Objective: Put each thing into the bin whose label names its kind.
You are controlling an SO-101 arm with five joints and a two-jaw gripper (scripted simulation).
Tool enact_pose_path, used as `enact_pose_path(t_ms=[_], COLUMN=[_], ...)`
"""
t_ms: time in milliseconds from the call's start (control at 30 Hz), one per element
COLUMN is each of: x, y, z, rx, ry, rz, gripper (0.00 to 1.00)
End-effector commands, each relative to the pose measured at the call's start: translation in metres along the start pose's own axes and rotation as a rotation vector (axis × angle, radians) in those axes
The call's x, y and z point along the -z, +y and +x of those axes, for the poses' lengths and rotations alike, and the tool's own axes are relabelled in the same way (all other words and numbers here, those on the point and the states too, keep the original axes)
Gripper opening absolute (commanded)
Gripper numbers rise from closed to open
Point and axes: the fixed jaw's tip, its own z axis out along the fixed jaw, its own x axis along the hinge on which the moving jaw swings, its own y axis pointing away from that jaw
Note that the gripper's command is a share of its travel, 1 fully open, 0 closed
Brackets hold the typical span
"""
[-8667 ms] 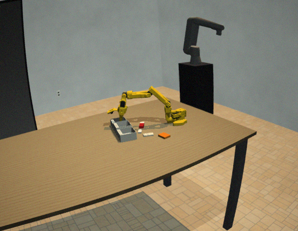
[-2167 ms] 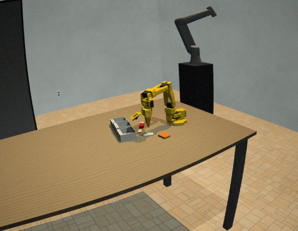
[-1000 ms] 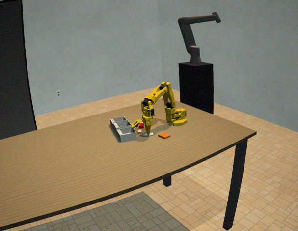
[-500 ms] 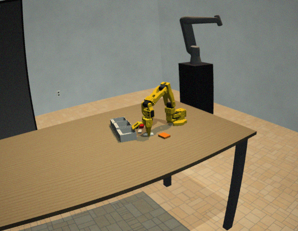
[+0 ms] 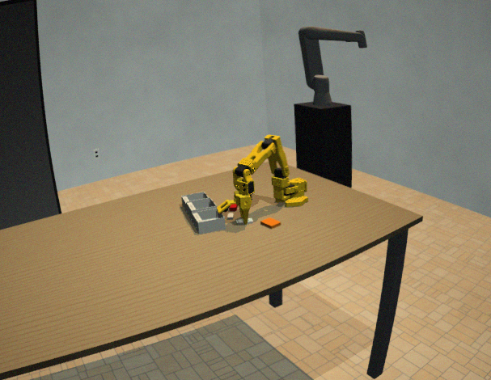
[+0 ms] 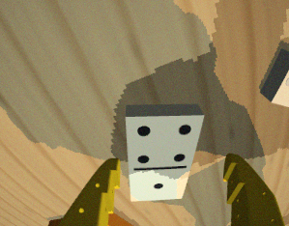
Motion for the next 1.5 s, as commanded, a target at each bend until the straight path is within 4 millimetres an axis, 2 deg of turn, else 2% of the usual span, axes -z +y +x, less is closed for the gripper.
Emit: enact_pose_path(t_ms=[0, 367, 867, 1467], x=[0.0028, 0.0028, 0.0028, 0.0028], y=[0.0031, 0.0031, 0.0031, 0.0031], z=[-0.0015, -0.0015, -0.0015, -0.0015], rx=[-0.001, -0.001, -0.001, -0.001], ry=[-0.019, -0.019, -0.019, -0.019], rz=[-0.015, -0.015, -0.015, -0.015], gripper=[0.28, 0.23, 0.06, 0.00])
